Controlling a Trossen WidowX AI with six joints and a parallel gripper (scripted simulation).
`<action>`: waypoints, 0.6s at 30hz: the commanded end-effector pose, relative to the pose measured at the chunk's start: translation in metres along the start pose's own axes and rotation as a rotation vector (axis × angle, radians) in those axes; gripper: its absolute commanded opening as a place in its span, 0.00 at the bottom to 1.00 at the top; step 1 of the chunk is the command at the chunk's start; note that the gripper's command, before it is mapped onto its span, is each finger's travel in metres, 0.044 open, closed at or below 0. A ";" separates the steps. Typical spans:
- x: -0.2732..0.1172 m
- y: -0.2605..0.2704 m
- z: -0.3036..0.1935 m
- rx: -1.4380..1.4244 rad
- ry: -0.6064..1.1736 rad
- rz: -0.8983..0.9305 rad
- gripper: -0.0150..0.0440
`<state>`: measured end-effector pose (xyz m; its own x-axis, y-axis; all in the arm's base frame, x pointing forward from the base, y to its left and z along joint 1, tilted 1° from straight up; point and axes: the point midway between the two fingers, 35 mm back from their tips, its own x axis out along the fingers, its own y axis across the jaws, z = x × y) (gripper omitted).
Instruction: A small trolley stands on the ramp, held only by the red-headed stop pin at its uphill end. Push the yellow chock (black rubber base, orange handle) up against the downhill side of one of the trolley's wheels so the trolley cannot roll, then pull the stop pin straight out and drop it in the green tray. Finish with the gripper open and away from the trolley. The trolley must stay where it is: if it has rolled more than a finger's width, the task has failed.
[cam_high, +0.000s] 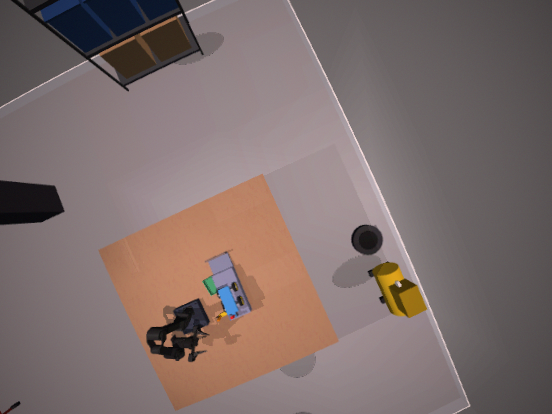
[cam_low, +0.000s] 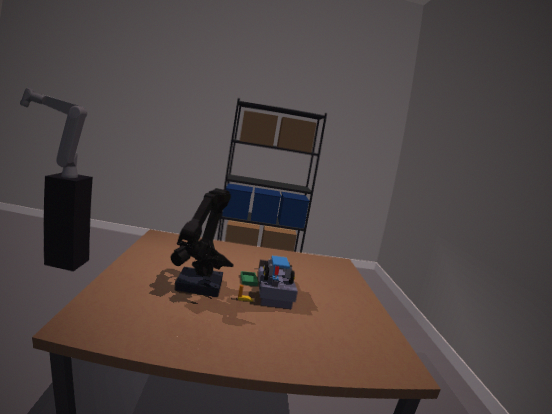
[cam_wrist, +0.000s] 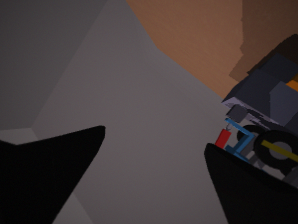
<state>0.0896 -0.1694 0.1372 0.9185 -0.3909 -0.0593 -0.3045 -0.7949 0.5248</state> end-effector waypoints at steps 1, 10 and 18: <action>0.000 0.000 0.000 -0.009 -0.001 -0.006 0.89; 0.018 -0.022 0.002 -0.476 0.009 -0.300 0.58; 0.028 -0.042 0.003 -0.942 0.131 -0.573 0.58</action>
<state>0.1227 -0.1527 0.1160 0.9291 -0.0539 -0.3658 0.3284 -0.3342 0.8834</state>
